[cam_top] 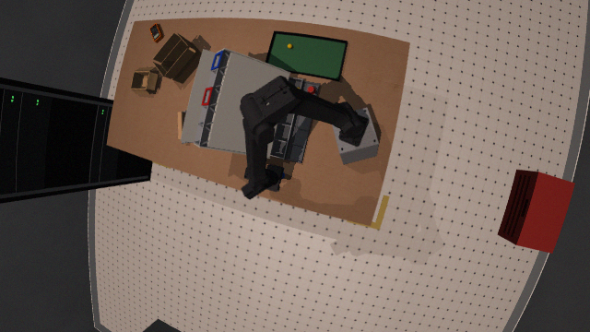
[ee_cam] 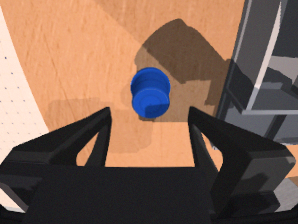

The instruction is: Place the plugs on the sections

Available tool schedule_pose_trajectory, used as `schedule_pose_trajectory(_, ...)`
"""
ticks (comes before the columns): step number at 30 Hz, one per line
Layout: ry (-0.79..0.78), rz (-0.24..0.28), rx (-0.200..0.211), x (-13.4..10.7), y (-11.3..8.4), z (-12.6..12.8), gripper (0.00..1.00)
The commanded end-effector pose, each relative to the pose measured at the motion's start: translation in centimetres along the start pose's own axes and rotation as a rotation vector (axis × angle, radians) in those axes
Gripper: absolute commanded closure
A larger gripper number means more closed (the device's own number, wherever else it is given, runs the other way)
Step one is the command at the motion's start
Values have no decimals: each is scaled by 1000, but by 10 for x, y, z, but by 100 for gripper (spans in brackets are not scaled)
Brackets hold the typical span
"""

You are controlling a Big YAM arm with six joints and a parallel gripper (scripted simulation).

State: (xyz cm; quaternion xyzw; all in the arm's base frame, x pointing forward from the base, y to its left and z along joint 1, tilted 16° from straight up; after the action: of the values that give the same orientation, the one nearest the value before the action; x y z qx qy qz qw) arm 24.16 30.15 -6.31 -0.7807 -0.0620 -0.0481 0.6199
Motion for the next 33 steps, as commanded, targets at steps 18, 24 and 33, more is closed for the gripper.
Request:
schedule_pose_trajectory(18,2,-6,7,7,15,2,37)
schedule_pose_trajectory(24,5,-11,14,9,23,2,37)
schedule_pose_trajectory(33,3,-7,8,8,36,2,37)
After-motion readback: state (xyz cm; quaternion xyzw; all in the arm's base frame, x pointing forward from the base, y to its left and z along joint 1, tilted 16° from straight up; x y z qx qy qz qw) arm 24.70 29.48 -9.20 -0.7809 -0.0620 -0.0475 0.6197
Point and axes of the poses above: the point where the finger pads meet when closed, its own y axis out along the fingers, its own z axis across the jaws, x = y × z, the point moved 7 cm from there along -y, back along the fingers, and after that the axes turned 8 degrees about y, right-handed, at the moved point
